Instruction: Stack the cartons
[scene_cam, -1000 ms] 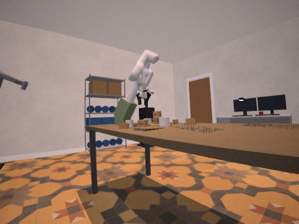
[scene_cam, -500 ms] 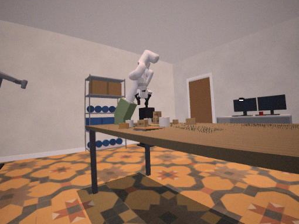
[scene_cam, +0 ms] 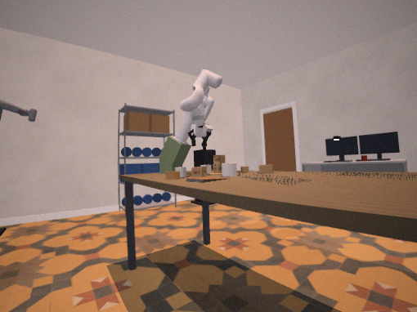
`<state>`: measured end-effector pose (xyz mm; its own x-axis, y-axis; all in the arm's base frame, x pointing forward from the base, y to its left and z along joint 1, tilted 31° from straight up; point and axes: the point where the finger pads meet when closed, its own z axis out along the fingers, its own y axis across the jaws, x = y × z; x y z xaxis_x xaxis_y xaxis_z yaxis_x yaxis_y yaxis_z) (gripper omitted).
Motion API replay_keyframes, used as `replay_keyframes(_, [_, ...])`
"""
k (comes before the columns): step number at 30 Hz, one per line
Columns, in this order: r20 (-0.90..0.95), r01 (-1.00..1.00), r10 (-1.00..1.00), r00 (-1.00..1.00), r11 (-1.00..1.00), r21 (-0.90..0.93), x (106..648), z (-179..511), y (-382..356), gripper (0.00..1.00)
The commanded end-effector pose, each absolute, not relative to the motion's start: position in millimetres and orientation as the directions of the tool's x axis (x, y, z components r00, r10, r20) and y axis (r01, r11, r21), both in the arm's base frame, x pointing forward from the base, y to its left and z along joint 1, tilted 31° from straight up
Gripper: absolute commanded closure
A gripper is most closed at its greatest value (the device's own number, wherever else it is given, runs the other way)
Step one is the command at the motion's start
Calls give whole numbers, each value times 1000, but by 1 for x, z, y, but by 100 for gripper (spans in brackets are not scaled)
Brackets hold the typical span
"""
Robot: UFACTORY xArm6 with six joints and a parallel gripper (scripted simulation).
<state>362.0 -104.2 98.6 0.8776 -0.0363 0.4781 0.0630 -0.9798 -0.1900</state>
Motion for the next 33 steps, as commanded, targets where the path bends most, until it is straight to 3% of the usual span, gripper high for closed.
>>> replay_keyframes(1, [480,63,-36,877,-980,-189,363,99,-105,0])
replay_keyframes(33, [481,64,-36,876,-980,-190,368,92,-103,0])
